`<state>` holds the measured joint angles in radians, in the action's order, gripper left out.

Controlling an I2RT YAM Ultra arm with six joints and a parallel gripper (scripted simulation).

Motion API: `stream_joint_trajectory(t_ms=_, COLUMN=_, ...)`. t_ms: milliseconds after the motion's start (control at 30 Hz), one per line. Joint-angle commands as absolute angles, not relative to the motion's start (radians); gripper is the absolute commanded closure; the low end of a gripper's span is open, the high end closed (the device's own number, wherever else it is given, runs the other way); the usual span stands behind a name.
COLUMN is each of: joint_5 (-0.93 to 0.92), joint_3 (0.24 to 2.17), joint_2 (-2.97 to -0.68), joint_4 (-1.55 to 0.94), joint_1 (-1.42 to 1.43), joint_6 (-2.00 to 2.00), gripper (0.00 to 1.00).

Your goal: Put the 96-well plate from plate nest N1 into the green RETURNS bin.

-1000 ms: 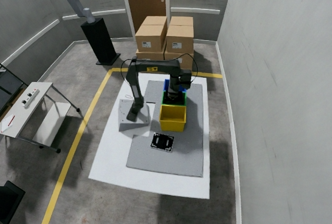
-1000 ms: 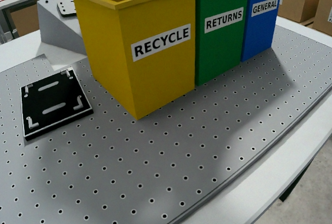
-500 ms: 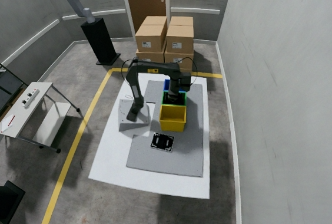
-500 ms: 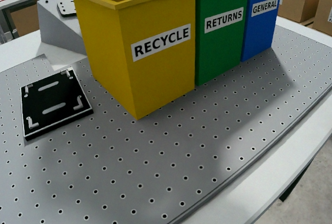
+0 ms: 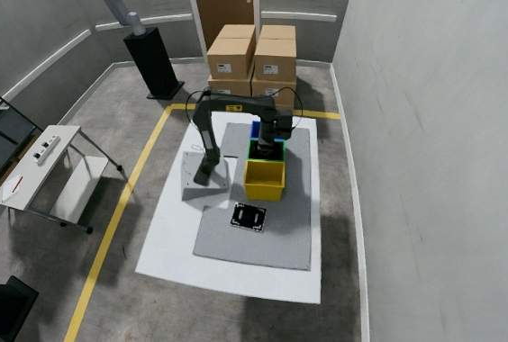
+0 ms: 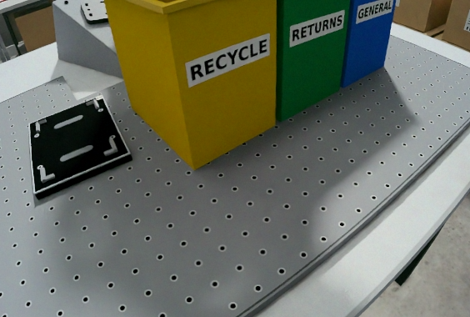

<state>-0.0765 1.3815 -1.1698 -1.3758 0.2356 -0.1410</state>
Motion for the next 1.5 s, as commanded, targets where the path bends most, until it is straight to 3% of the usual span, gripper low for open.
stream_joint_trajectory(t_ms=0, joint_5=-0.070, joint_3=1.423, joint_2=-1.155, joint_4=-1.368, joint_1=0.236, joint_6=-0.153, gripper=1.00)
stream_joint_trajectory(t_ms=1467, joint_5=-0.071, joint_3=1.389, joint_2=-1.135, joint_4=-1.367, joint_1=0.233, joint_6=-0.152, gripper=1.00)
